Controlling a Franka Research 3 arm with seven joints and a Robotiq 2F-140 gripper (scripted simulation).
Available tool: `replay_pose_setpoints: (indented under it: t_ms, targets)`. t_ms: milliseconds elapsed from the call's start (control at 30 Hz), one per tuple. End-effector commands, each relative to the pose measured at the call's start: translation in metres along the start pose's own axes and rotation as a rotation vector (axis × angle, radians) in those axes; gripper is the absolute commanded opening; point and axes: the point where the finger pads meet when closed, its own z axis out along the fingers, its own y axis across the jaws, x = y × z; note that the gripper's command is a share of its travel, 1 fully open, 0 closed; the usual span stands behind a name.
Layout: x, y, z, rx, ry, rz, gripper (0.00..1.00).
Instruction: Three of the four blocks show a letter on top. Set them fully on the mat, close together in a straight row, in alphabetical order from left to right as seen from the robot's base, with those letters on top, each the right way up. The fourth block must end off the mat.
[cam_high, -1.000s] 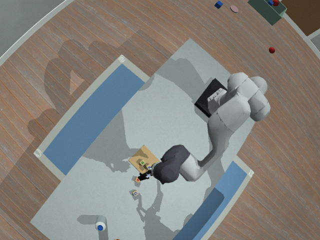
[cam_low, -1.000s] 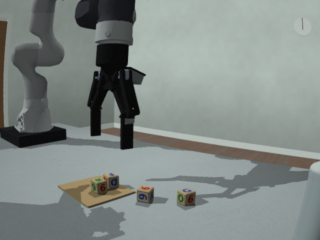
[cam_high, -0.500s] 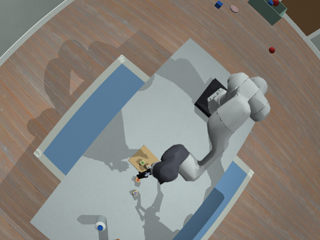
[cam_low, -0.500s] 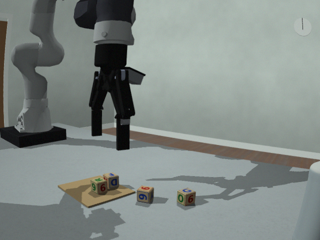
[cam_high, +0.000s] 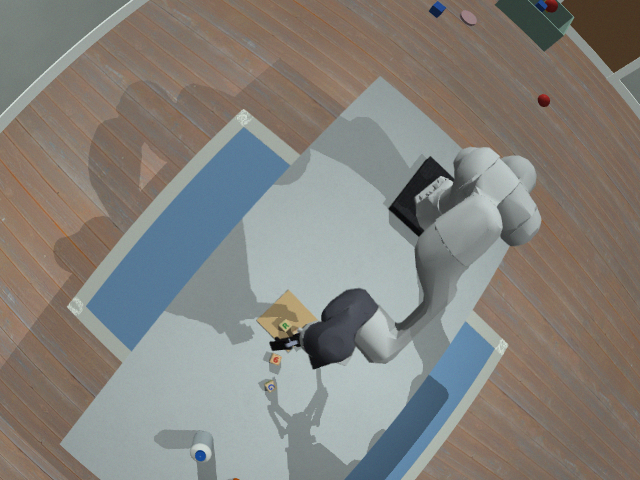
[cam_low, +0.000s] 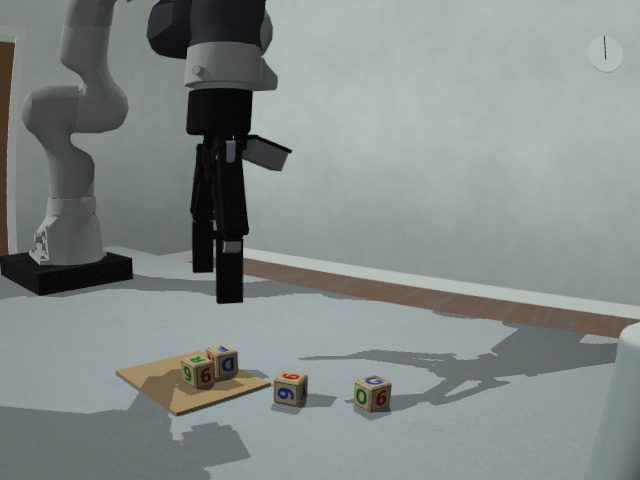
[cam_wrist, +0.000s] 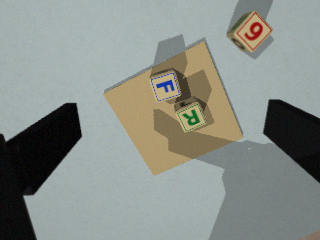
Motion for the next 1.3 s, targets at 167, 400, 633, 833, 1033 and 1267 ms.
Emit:
replay_pose_setpoints:
  t_ms: [167,400,633,833,1033,1267]
  targets:
    - [-0.0002,0.0012,-0.0007,-0.001,-0.003,0.206,1.0]
    - [-0.0014,0.0019,-0.0002,0.0,-0.004,0.305,1.0]
    - [-0.0026,0.0027,0.0003,0.0,-0.004,0.399,1.0]
    - [-0.0037,0.0033,0.0006,0.001,-0.004,0.483,1.0]
    - [-0.0048,0.004,0.001,0.001,-0.005,0.566,1.0]
    - [-0.006,0.0048,0.0013,0.002,-0.005,0.661,1.0]
